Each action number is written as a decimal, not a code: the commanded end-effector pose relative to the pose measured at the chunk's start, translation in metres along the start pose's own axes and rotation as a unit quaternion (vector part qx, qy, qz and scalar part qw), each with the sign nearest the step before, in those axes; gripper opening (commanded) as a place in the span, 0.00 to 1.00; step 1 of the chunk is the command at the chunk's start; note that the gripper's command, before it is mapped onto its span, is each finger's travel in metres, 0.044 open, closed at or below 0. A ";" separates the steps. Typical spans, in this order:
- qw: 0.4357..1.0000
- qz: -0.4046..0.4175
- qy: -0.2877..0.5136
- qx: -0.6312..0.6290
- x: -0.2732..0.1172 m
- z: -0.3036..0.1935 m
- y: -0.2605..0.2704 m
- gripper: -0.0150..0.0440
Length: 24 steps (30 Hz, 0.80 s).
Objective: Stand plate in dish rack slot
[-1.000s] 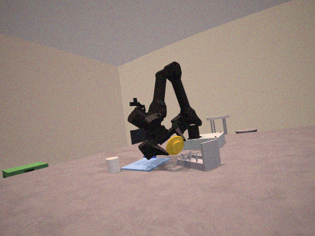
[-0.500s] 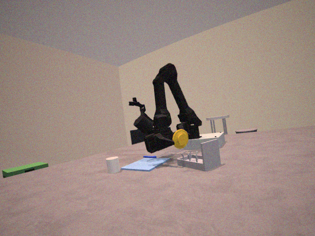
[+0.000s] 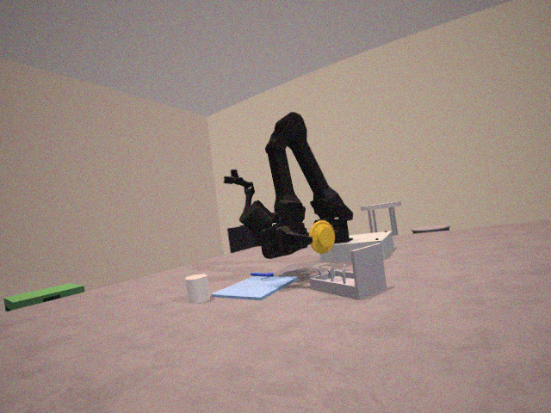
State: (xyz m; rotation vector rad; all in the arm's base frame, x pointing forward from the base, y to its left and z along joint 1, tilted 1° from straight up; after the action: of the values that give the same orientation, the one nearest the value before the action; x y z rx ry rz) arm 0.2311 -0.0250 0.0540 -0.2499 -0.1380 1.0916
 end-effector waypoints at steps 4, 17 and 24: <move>1.000 -0.008 0.017 0.017 0.002 -0.008 0.001 0.25; 1.000 -0.005 0.018 0.024 0.011 -0.020 0.004 0.25; 1.000 -0.004 0.017 0.018 0.015 -0.024 0.008 0.25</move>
State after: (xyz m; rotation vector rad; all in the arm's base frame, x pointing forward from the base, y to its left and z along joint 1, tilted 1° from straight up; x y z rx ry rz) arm 0.2388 -0.0144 0.0319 -0.2436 -0.0964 1.0824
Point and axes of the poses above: the point midway between the two fingers, 35 mm back from their tips, its own x axis out along the fingers, its own y axis across the jaws, z = x × y, the point moved 7 cm from there along -x, back along the fingers, and after that the axes turned 14 degrees about -x, right-handed, at the moved point
